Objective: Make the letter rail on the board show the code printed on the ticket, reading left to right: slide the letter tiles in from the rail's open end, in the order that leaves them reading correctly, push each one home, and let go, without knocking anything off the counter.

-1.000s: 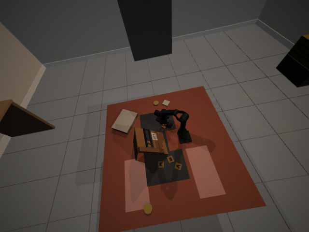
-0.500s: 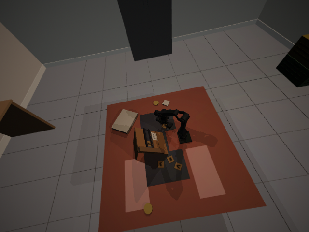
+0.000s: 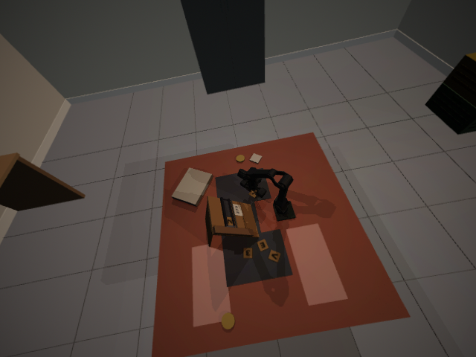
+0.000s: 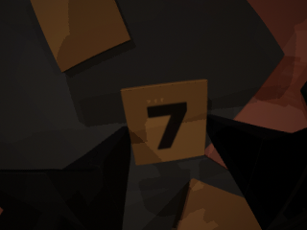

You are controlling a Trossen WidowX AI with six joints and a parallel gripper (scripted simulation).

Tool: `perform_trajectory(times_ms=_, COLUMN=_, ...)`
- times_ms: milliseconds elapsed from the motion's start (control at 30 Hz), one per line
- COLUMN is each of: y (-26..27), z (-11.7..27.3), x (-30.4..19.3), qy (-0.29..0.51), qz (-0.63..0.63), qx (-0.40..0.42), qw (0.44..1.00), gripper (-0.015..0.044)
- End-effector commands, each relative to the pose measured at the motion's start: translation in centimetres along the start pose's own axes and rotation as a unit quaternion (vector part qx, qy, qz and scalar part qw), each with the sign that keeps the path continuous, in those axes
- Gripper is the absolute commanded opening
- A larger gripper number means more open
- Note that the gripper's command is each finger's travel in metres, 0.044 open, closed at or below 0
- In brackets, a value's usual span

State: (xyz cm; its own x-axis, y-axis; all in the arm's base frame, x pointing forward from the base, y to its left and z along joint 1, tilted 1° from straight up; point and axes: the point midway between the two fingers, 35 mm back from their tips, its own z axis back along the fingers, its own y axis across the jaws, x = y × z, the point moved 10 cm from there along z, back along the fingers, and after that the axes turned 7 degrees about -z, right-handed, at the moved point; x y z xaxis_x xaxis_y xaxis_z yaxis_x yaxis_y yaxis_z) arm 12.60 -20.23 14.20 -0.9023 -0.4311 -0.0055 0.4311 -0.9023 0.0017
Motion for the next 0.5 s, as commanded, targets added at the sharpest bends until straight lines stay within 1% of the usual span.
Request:
perform_trajectory(times_ms=0, y=0.02, z=0.32, x=-0.01, qy=-0.002, qz=-0.003, qx=0.003, qw=1.000, gripper=0.0000)
perform_trajectory(times_ms=467, y=-0.13, z=0.74, x=-0.04, qy=-0.002, qz=-0.003, qx=0.003, qw=1.000, gripper=0.0000)
